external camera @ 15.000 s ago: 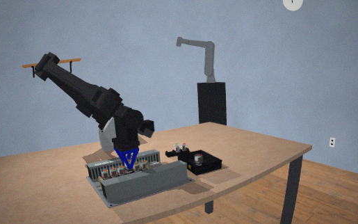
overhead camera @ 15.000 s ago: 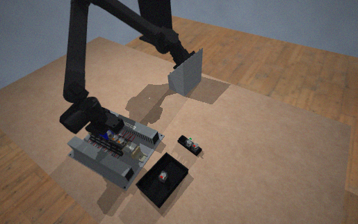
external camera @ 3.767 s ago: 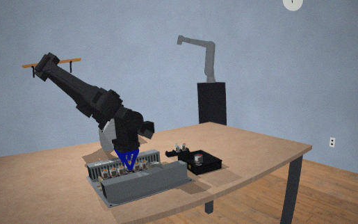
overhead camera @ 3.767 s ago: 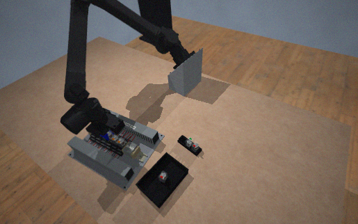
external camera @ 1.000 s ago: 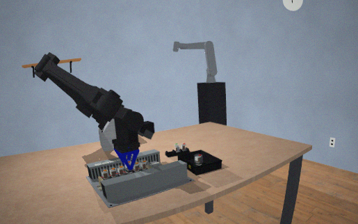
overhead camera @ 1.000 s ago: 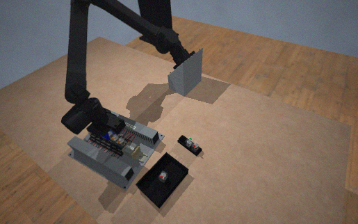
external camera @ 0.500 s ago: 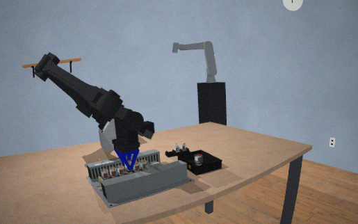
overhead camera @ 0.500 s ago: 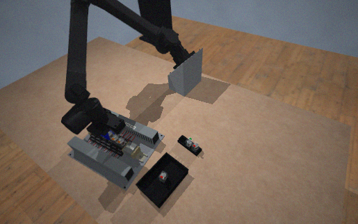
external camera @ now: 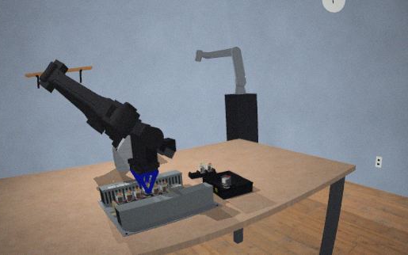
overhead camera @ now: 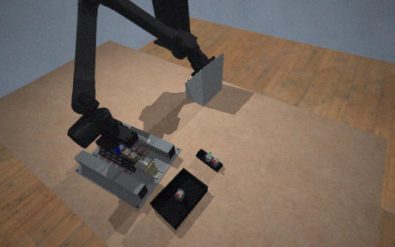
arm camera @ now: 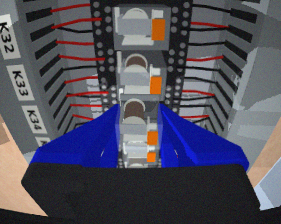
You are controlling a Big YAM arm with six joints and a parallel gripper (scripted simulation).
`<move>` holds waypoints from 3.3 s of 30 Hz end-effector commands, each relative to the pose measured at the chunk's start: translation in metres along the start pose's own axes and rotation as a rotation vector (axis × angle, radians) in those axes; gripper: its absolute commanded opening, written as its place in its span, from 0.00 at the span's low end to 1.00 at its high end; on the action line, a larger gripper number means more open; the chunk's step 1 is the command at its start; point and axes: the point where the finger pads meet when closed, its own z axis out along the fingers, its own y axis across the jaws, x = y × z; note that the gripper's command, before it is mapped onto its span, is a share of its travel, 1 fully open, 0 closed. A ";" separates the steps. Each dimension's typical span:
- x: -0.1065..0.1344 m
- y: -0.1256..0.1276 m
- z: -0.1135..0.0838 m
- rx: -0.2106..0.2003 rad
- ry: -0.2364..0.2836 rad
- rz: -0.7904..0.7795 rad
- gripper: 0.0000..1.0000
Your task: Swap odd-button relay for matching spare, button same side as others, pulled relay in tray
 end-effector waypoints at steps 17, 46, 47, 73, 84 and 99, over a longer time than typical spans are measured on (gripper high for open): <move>0.010 -0.019 -0.019 0.037 0.003 0.021 0.00; 0.011 -0.019 -0.018 0.036 0.003 0.020 0.00; 0.011 -0.019 -0.018 0.036 0.003 0.020 0.00; 0.005 -0.022 -0.007 0.037 0.003 0.016 0.00; 0.004 -0.022 -0.009 0.041 0.004 0.016 0.00; 0.005 -0.023 -0.010 0.043 0.004 0.018 0.00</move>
